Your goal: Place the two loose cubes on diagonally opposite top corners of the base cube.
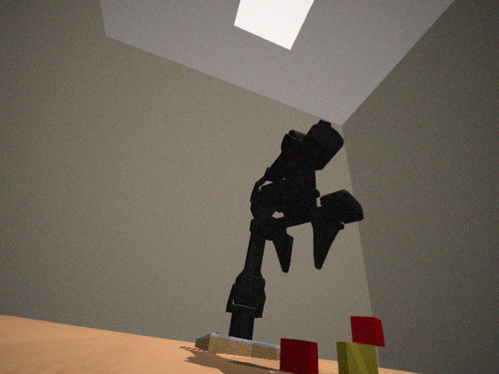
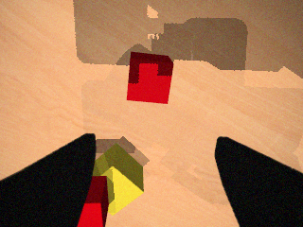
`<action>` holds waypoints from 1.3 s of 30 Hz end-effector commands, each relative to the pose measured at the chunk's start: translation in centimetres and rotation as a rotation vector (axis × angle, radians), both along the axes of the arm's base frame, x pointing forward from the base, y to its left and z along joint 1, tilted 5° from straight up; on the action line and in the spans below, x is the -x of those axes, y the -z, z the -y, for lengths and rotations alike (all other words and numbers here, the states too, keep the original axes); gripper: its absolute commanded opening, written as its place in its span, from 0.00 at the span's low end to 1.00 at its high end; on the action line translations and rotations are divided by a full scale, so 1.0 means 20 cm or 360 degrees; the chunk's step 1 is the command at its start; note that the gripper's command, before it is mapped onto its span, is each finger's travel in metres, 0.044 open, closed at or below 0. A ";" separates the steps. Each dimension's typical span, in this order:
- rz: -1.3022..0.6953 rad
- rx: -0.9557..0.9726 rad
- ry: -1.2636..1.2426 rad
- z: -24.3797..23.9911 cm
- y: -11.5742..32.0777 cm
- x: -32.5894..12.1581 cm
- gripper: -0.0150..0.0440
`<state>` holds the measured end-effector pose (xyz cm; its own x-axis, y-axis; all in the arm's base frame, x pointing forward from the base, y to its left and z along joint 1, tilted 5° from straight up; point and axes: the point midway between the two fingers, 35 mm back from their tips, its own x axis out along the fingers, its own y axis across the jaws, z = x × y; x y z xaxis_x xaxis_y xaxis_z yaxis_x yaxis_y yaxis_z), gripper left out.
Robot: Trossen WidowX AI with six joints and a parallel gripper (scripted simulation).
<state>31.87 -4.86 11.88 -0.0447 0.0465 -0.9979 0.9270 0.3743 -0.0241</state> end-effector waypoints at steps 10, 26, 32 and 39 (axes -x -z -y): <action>0.0010 0.0012 0.0102 0.01 0.11 0.00 0.70; 0.0010 0.0012 0.0102 0.00 0.36 0.01 0.70; 0.0010 0.0012 0.0102 0.00 0.38 0.01 0.70; 0.0010 0.0012 0.0102 0.00 0.44 0.02 0.70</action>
